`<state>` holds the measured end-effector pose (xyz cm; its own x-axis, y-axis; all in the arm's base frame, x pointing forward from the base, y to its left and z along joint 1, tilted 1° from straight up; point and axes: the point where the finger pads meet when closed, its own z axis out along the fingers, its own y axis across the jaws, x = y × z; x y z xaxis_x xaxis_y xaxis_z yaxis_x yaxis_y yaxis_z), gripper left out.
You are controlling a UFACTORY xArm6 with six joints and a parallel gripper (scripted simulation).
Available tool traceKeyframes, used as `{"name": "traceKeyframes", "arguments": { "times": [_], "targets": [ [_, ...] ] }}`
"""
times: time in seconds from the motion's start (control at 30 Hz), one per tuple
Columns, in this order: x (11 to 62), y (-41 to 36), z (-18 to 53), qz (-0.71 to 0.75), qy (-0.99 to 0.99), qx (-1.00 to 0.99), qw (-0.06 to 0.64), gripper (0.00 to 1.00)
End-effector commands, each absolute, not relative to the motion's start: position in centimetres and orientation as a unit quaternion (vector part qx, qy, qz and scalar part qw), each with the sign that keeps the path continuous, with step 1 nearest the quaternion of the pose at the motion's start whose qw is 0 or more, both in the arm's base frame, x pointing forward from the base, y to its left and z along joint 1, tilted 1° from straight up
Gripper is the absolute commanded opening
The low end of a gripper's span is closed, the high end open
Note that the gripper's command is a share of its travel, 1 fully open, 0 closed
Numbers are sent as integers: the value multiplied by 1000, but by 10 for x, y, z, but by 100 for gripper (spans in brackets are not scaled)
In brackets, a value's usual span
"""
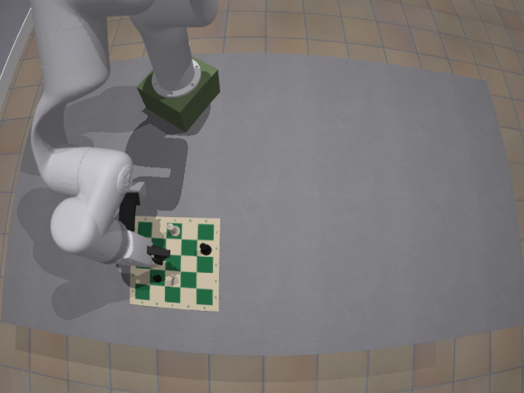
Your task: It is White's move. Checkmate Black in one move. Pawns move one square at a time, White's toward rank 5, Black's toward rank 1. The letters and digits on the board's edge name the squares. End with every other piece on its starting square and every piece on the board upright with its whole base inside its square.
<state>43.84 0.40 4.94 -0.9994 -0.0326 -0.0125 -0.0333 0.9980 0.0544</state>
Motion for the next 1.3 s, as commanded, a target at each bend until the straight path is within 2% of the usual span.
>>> {"name": "traceKeyframes", "arguments": {
  "times": [0.0, 0.8, 1.27],
  "targets": [
    [440, 4, 44, 19, 992, 122, 5, 100],
    [439, 4, 20, 46, 856, 516, -6, 100],
    [439, 4, 11, 58, 662, 747, -19, 100]
  ]
}}
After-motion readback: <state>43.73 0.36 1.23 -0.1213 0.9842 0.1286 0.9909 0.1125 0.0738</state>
